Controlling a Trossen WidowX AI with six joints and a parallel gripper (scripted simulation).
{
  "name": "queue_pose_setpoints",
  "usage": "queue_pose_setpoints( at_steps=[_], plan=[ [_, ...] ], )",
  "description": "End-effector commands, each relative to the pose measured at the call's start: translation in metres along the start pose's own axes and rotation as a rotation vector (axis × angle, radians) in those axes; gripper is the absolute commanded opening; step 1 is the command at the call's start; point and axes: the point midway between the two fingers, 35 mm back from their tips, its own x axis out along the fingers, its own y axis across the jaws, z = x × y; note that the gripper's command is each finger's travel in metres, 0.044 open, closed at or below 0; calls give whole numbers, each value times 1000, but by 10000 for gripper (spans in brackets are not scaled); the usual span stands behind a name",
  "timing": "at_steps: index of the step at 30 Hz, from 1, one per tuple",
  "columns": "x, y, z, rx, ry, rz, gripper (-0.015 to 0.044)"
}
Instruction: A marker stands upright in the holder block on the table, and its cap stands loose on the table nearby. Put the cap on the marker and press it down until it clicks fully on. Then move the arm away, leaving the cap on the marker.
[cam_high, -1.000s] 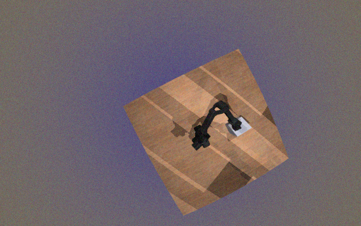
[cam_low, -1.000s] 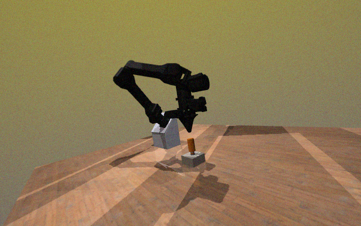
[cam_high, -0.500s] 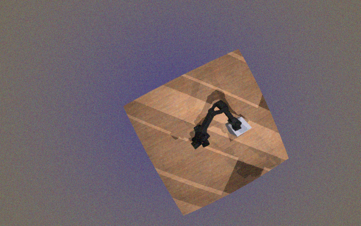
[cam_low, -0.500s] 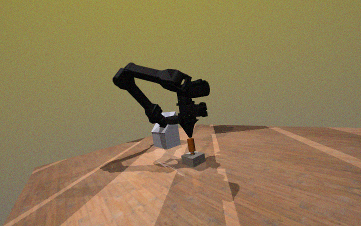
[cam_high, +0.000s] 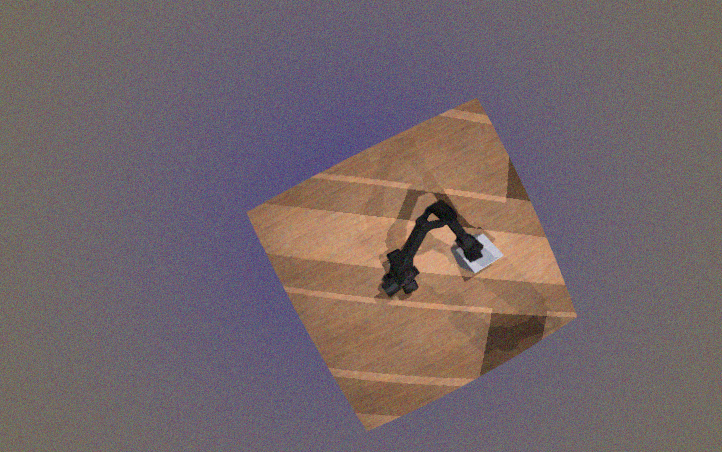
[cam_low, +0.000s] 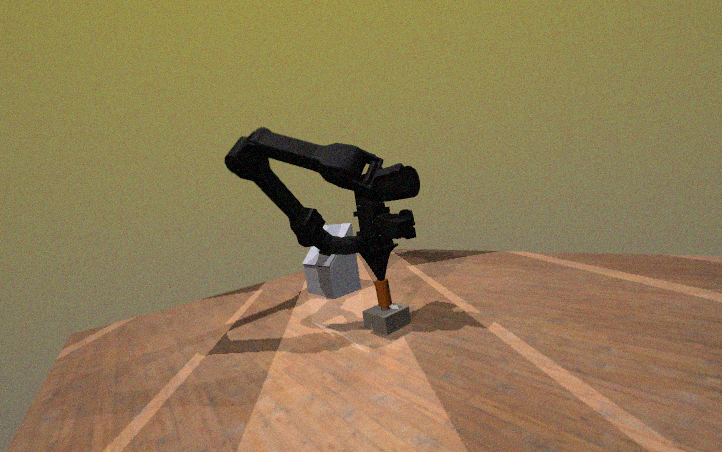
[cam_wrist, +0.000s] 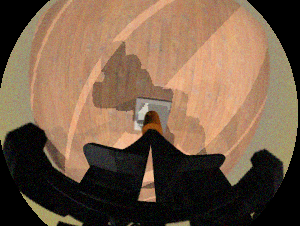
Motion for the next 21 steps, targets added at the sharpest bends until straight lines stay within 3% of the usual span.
queue_pose_setpoints(
  at_steps=[1,13,17,21],
  plan=[
    [-1,0,1,5,-5,1,0],
    [-87,1,1,-1,-1,5,0],
    [-90,0,1,-1,1,3,0],
    [-90,0,1,-1,1,3,105]
  ],
)
